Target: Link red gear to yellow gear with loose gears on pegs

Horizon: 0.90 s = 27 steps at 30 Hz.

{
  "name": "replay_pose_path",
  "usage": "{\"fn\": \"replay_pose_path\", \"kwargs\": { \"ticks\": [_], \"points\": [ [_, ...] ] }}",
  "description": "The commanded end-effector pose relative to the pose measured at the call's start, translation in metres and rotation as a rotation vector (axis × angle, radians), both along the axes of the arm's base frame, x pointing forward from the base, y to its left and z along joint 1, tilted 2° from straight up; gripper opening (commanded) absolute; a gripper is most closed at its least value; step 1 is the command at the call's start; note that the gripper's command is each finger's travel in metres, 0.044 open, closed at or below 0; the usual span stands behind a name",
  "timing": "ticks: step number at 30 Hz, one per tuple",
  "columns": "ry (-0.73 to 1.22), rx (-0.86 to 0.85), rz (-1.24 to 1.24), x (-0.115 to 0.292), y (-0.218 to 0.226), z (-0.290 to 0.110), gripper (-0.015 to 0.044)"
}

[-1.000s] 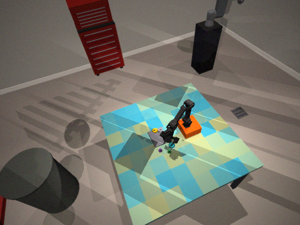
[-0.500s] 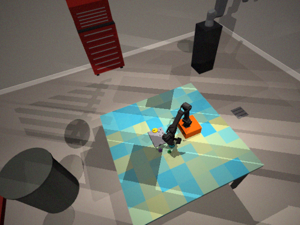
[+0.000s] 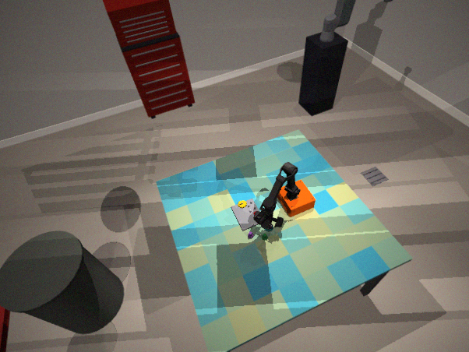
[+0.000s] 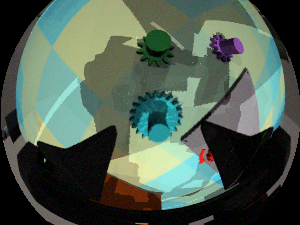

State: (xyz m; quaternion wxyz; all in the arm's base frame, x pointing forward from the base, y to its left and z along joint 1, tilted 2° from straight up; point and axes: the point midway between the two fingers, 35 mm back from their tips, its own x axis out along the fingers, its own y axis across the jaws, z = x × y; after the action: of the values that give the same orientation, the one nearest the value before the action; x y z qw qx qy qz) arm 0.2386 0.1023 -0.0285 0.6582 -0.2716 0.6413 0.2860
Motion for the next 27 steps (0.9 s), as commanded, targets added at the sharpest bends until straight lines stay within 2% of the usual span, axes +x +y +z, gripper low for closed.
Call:
{"fn": "replay_pose_path", "kwargs": {
  "ticks": [1,3,16,24,26,27],
  "points": [
    [0.007,0.003,0.002,-0.0026,0.0001,-0.0043,0.0440],
    [0.007,0.003,0.002,-0.0026,0.0001,-0.0043,0.0440],
    [0.007,0.003,0.002,-0.0026,0.0001,-0.0043,0.0099],
    [0.007,0.003,0.002,-0.0026,0.0001,-0.0043,0.0045],
    [0.007,0.003,0.002,-0.0024,0.0001,-0.0039,0.0000],
    [0.006,0.003,0.002,-0.0020,0.0004,-0.0025,0.0000]
  ]
}}
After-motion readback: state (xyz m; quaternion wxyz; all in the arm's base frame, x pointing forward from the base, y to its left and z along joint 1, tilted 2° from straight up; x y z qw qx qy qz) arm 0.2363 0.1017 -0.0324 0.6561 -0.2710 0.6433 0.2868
